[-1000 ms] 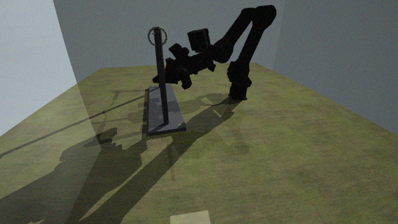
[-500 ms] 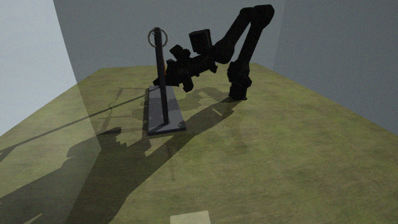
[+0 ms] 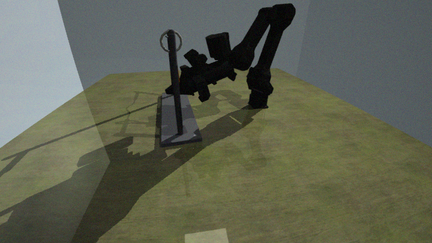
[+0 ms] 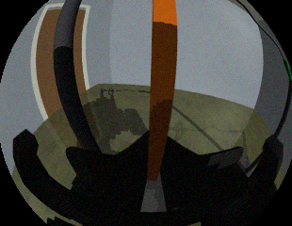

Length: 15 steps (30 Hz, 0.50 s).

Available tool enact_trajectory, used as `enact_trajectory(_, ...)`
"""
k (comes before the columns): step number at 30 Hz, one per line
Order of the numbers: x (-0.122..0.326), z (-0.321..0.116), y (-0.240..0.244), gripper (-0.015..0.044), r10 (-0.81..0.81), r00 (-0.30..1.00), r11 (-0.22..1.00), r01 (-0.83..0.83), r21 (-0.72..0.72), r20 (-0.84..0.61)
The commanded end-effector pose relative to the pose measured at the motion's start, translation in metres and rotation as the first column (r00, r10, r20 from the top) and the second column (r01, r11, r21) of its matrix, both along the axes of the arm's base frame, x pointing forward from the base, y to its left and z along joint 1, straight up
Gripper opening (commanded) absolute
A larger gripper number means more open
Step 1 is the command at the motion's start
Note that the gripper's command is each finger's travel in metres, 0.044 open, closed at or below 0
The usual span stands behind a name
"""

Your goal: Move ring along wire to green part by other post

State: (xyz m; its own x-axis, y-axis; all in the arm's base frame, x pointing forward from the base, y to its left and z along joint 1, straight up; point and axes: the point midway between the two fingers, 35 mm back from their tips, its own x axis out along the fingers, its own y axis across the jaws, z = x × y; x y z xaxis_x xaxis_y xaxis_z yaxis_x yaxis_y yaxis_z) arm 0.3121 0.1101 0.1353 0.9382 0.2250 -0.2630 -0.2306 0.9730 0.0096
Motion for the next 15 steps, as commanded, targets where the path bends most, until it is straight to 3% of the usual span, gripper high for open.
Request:
enact_trajectory(1, 0.0001, -0.0056, -0.0006, -0.015, -0.007, 1.0, 1.0, 0.007, 0.005, 0.0)
enact_trajectory(15, -0.0001, -0.0131, -0.0007, -0.015, -0.007, 1.0, 1.0, 0.007, 0.004, 0.0)
